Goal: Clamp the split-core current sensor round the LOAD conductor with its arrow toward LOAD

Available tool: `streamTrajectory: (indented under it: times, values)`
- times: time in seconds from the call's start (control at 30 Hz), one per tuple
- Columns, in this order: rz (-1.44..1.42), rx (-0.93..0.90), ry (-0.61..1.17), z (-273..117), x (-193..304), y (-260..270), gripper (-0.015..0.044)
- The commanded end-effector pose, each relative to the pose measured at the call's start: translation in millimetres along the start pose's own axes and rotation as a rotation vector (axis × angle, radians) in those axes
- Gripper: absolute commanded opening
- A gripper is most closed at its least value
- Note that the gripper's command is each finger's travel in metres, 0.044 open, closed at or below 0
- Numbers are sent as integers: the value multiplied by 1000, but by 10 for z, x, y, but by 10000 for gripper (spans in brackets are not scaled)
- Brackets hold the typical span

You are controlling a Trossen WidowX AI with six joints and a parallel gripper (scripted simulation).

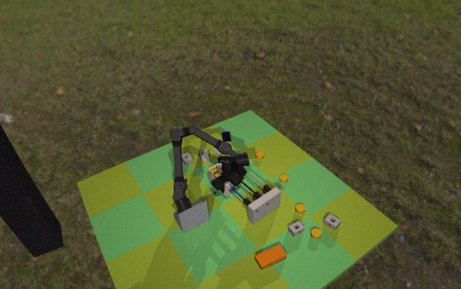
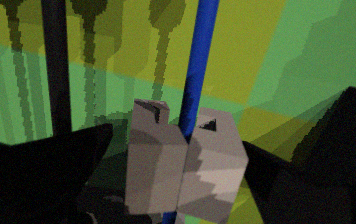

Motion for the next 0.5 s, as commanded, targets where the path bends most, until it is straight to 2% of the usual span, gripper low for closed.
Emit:
streamTrajectory:
  times: [0.0,0.37,0.47]
  values:
    - [9,6,7,81,1,-22,440]
    - [9,6,8,216,5,-27,440]
    - [0,2,2,182,5,-6,420]
Point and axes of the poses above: the point midway between the two fingers, 35 mm back from their tips, its own z axis out along the fingers, its own y axis across the jaws, x = y × z, the point moved 4 cm from there along -z, back along the fingers, and after that the axes turned 14 degrees about z, right-handed, at the moved point
